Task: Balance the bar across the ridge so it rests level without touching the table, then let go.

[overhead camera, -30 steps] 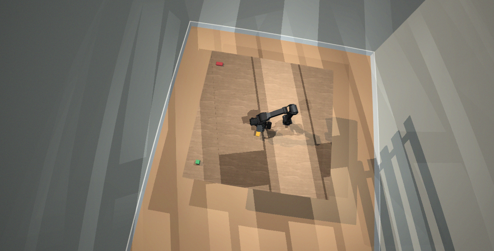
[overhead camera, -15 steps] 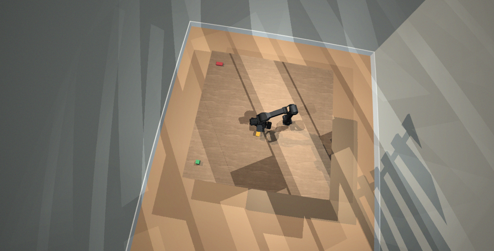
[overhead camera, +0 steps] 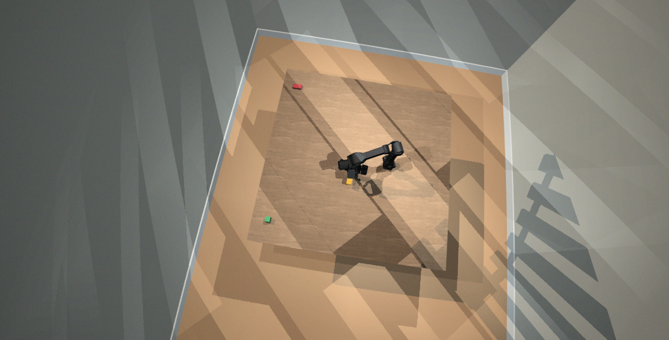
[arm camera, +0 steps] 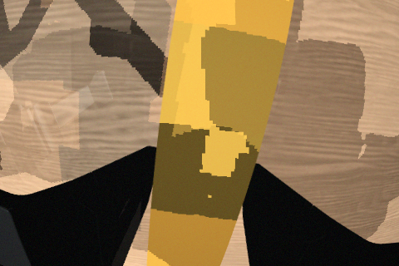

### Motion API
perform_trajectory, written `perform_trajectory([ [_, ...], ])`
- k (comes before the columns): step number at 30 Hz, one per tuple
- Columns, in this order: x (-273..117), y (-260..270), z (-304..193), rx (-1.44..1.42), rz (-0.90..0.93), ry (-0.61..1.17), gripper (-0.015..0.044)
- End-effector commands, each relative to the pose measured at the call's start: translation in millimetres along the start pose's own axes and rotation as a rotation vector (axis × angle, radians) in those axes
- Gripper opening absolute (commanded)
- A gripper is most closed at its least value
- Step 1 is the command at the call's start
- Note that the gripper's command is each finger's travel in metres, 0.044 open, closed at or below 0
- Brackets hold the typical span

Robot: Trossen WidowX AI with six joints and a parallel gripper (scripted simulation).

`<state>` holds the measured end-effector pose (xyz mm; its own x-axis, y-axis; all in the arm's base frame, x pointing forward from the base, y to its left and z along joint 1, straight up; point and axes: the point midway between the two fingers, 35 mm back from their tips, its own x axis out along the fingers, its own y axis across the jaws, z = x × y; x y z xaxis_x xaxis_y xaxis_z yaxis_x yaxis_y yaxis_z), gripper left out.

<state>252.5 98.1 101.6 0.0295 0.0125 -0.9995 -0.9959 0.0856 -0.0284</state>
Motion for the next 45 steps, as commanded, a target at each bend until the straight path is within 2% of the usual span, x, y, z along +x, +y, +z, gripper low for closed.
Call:
perform_trajectory([
  [1, 0.2, 0.1, 0.0, 0.000, 0.001, 0.000, 0.0169],
  [36, 0.2, 0.1, 0.0, 0.000, 0.001, 0.000, 0.0185],
  [45, 0.2, 0.1, 0.0, 0.000, 0.001, 0.000, 0.0421],
])
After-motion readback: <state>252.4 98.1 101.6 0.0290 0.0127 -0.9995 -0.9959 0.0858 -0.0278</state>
